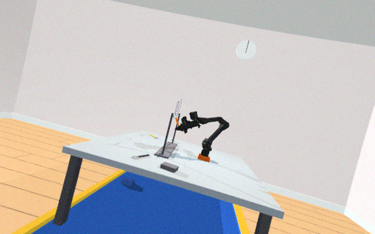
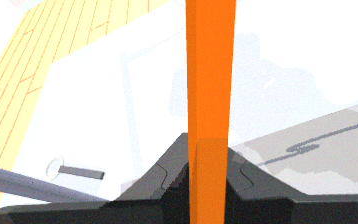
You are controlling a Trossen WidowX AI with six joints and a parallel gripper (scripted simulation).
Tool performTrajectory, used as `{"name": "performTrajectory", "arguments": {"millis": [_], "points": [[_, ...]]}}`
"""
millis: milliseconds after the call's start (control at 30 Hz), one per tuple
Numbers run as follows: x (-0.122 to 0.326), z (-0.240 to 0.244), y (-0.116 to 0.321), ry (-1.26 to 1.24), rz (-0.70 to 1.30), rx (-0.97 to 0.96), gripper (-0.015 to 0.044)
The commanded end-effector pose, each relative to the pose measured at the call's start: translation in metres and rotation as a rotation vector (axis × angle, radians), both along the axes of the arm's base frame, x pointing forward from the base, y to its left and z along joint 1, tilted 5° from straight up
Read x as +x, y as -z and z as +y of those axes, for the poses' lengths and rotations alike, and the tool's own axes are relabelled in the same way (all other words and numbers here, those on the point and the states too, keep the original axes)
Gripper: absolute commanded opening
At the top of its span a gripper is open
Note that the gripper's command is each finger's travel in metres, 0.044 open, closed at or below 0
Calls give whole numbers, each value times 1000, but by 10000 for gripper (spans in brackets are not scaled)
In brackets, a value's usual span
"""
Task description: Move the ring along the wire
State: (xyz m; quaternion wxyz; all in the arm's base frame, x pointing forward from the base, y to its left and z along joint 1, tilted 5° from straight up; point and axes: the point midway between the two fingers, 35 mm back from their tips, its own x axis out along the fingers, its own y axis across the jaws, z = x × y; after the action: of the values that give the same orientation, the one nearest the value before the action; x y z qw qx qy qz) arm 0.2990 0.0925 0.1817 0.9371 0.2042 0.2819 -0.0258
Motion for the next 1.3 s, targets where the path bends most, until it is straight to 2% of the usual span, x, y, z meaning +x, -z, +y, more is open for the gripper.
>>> {"name": "performTrajectory", "arguments": {"millis": [0, 633, 1267], "points": [[2, 16, -11, 2, -11, 113, -150], [5, 58, -51, 20, -27, 501, -150], [7, 79, -96, 36, -41, 835, -150]]}}
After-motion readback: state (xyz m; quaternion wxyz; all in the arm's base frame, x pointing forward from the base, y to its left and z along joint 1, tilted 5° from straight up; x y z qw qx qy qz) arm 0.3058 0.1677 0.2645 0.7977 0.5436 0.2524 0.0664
